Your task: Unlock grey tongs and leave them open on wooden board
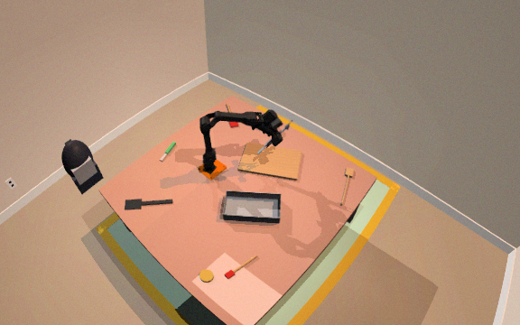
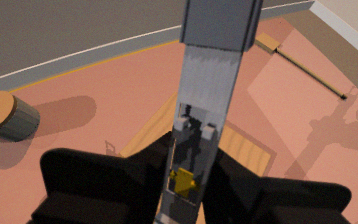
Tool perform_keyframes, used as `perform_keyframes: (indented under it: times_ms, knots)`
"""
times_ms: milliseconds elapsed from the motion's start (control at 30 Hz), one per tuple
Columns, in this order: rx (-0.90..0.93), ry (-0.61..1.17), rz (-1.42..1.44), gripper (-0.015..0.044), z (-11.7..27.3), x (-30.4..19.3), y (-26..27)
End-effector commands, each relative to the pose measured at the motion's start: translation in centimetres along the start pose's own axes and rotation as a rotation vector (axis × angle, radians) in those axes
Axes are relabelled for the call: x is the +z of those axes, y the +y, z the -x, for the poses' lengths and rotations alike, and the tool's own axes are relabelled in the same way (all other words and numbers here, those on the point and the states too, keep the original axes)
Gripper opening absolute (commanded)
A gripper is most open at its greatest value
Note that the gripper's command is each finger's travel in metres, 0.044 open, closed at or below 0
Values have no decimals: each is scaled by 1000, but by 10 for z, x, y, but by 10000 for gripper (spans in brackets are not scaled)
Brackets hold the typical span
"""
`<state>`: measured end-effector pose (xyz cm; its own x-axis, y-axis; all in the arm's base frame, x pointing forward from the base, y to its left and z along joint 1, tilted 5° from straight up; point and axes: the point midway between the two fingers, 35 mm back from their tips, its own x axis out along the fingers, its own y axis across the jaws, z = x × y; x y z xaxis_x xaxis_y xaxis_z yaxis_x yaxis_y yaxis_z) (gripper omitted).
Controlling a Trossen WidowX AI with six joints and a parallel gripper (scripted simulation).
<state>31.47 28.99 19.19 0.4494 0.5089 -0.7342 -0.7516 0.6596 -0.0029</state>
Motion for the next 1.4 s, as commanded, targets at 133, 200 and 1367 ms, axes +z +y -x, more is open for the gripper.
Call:
perform_keyframes:
  times_ms: [133,200,1367]
  knots:
    - [-7,85,-1,-150,-5,3,-1]
    - [-8,110,-2,-150,-6,3,-1]
    - [-19,551,10,-150,-16,-14,0]
